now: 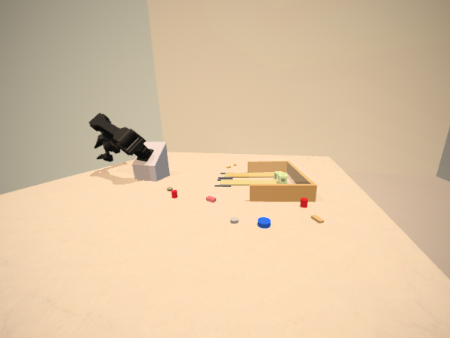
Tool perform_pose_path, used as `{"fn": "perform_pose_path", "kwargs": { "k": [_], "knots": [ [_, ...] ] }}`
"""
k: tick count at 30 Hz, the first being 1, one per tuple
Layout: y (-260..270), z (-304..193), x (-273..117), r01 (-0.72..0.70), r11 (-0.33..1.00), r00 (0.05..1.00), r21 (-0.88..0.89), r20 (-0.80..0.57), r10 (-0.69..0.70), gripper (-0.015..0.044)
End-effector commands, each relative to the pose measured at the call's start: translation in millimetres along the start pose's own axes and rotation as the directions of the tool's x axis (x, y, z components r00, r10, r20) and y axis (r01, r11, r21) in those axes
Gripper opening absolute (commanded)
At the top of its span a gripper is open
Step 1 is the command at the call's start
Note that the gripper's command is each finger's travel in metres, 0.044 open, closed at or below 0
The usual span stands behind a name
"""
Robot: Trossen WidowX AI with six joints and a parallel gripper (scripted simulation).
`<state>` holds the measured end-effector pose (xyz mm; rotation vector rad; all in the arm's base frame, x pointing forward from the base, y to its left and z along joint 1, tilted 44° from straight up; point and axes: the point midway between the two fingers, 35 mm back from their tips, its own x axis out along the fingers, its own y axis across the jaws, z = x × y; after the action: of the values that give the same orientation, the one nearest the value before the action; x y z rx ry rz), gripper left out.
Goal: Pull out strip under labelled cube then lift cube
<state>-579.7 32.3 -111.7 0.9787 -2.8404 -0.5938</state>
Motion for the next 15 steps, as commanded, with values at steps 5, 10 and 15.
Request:
{"fn": "perform_pose_path", "kwargs": {
  "k": [5, 10, 15],
  "knots": [
    [34, 8, -26, -0.093, 0.989, 0.992, -0.113, 0.076, 0.102, 0.04],
    [95, 18, -84, -0.23, 0.939, 0.939, -0.256, 0.194, 0.283, 0.04],
    [149, 26, -158, -0.311, 0.857, 0.833, -0.41, 0.317, 0.454, 0.04]
  ]
}}
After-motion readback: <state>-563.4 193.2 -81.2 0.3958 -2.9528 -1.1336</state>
